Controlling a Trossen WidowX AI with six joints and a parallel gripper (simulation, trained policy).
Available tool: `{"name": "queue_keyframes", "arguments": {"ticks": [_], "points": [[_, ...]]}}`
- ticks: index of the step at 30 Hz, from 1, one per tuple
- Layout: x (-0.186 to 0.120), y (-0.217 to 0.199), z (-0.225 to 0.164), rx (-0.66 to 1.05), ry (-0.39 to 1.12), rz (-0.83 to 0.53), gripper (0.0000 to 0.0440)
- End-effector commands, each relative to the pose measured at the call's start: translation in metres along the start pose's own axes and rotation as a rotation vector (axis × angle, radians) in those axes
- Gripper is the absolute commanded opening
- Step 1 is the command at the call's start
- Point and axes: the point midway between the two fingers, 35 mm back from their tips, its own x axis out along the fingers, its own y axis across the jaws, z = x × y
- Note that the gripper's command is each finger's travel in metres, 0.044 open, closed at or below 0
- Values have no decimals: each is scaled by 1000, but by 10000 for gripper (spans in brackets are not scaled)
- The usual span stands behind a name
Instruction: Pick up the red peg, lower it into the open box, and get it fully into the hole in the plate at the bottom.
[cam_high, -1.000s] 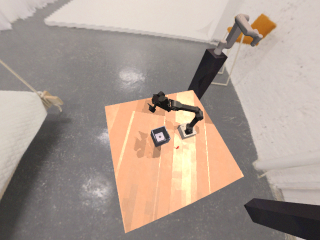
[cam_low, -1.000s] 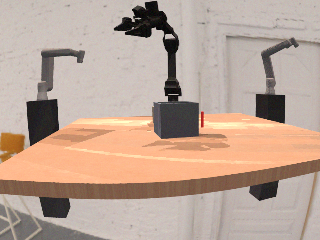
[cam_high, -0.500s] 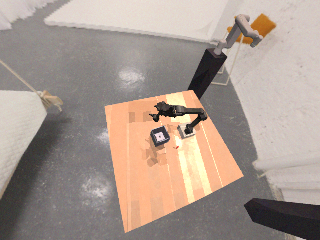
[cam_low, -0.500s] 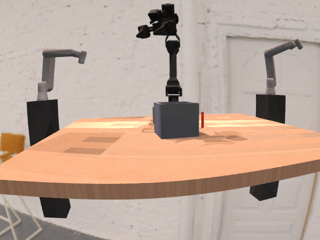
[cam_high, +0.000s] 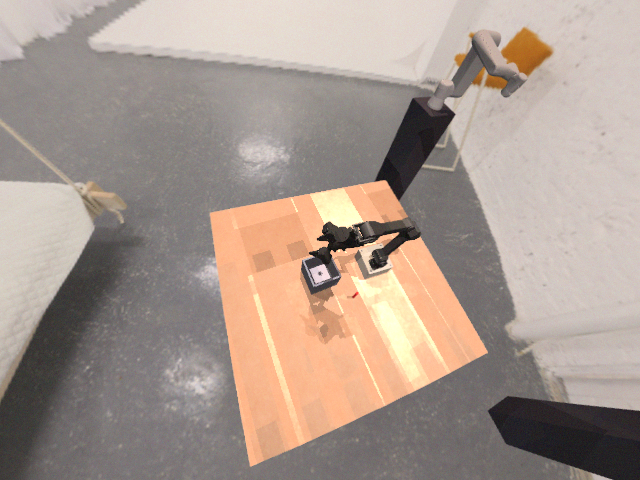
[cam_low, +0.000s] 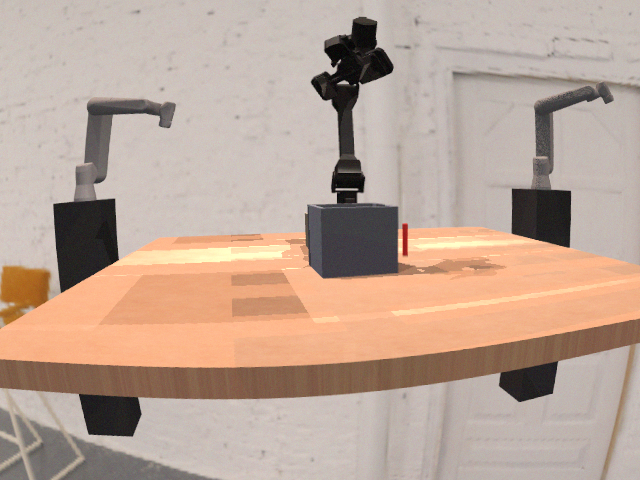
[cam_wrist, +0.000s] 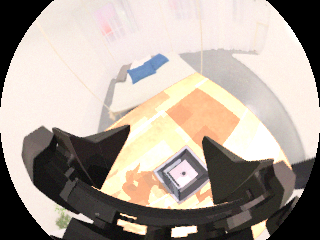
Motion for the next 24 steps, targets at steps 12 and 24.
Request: {"name": "queue_keyframes", "arguments": {"ticks": [12,24], "points": [[-28,23,-93,191,299,75,439],[-54,20,-171,339,566,-13,434]]}}
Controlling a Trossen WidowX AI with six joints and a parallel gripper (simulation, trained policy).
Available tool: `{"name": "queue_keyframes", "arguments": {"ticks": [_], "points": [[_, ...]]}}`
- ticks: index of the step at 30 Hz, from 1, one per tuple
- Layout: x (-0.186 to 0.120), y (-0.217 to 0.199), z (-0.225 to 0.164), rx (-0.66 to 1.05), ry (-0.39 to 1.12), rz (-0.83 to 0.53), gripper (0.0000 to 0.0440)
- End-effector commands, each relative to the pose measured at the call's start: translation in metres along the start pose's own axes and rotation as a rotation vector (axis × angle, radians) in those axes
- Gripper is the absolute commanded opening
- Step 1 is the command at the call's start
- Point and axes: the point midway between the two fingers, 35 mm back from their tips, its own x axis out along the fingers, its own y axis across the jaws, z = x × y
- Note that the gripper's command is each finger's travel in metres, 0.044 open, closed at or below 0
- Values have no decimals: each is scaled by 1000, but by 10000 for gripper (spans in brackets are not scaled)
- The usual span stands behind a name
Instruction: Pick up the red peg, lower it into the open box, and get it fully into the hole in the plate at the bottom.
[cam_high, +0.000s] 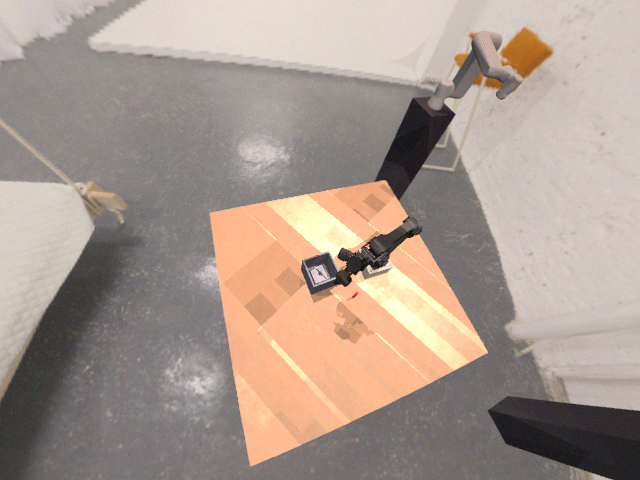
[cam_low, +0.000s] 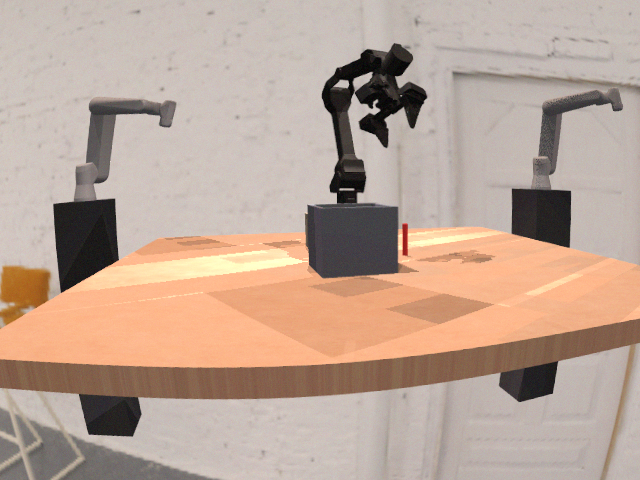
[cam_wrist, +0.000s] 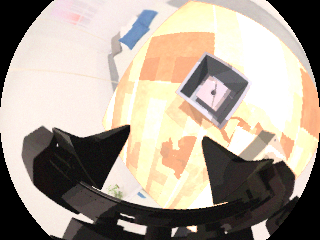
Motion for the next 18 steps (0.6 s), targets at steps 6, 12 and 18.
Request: {"name": "queue_keyframes", "arguments": {"ticks": [6,12,18], "points": [[7,-24,-44,122,130,-106,431],[11,-44,-72,208,192,-206,429],[16,-63,-94,271,223,-310,432]]}}
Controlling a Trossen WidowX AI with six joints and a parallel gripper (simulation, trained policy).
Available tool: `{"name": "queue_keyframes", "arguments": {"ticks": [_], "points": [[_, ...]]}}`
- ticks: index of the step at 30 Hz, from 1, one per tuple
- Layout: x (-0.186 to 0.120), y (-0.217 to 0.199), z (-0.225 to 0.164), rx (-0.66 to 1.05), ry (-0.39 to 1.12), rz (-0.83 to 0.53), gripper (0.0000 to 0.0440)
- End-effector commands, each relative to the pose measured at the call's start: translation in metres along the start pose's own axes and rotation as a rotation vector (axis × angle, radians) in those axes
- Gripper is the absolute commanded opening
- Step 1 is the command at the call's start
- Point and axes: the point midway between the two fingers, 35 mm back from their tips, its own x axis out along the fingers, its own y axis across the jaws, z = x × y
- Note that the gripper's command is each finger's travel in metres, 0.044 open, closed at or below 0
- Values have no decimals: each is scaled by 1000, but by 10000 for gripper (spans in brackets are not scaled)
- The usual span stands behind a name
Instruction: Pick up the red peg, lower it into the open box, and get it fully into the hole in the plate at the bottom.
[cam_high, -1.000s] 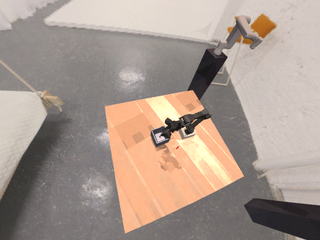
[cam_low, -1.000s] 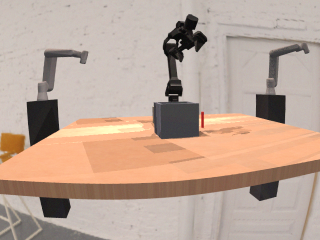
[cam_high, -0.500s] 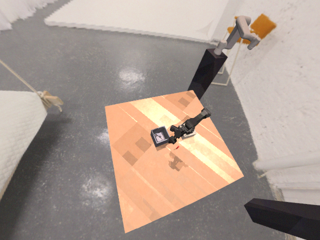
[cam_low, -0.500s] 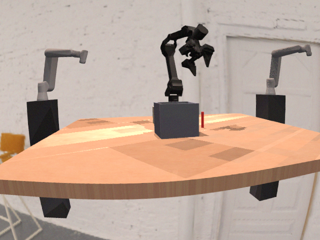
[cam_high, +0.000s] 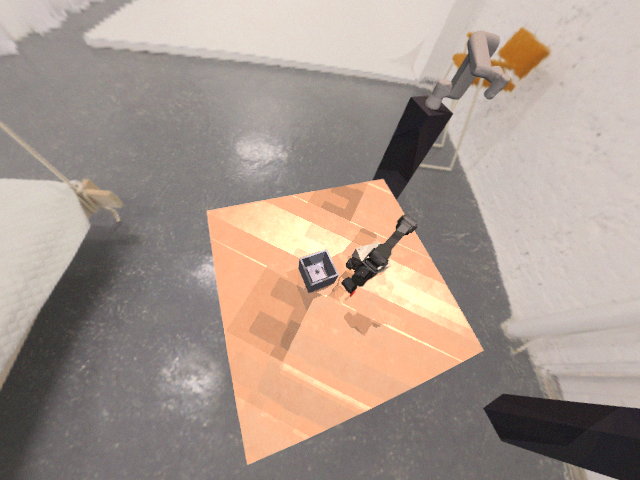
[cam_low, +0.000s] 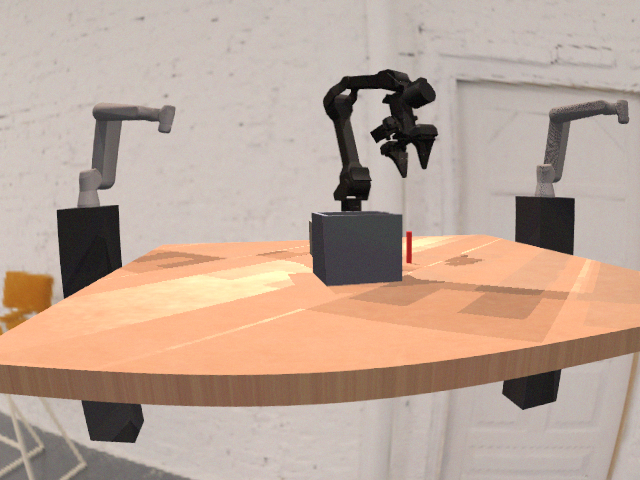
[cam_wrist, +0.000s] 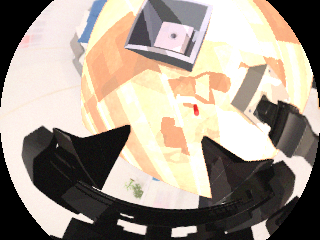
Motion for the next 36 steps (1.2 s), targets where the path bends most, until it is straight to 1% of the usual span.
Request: {"name": "queue_keyframes", "arguments": {"ticks": [1,9,18,27,36], "points": [[7,-10,-6,30,8,-50,434],[26,-33,-16,67,-2,-169,440],[53,-51,-17,57,-41,-267,440],[81,-63,-13,31,-85,-322,436],[111,-70,-8,8,-117,-342,422]]}}
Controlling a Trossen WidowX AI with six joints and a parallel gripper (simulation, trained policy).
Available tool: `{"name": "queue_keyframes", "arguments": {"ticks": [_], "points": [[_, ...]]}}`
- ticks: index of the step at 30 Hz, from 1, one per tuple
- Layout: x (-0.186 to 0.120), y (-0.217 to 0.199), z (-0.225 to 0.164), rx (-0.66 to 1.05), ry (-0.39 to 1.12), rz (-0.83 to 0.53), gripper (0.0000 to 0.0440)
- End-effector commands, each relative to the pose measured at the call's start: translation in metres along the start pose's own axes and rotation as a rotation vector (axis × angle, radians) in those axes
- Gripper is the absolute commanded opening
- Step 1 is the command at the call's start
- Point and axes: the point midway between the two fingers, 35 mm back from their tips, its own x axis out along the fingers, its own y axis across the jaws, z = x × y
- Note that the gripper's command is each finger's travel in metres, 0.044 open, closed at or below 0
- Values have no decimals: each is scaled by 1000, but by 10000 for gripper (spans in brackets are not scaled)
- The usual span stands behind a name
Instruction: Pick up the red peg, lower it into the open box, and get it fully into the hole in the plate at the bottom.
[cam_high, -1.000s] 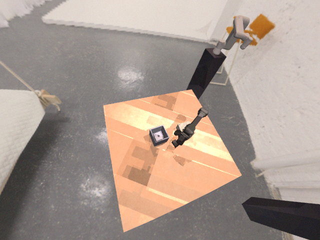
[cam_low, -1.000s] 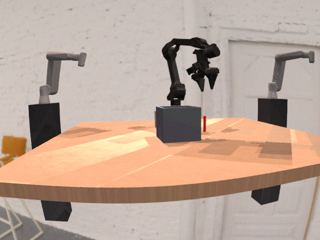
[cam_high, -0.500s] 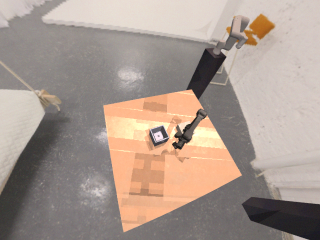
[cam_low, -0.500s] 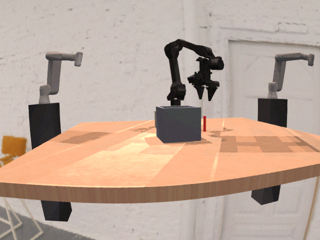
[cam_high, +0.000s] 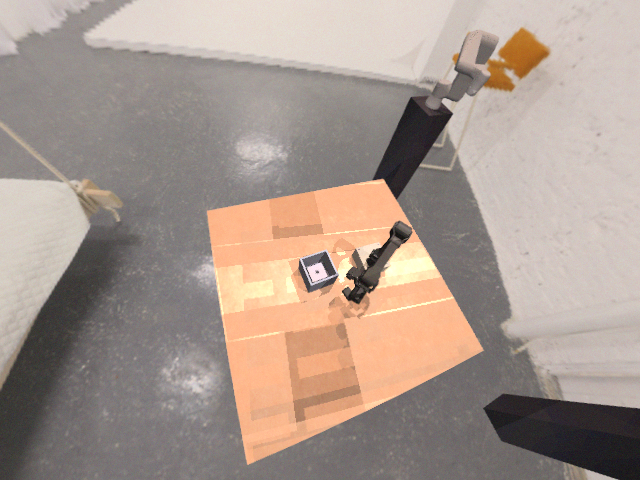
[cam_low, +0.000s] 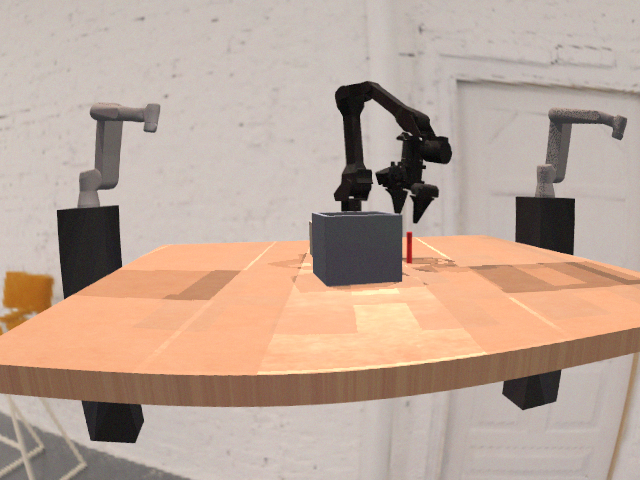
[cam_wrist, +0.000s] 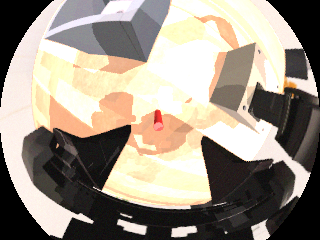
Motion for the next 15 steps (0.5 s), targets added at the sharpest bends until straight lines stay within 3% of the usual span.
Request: {"name": "queue_keyframes", "arguments": {"ticks": [1,15], "points": [[9,1,1,-11,-11,-2,420],[52,3,3,-1,-45,8,398]]}}
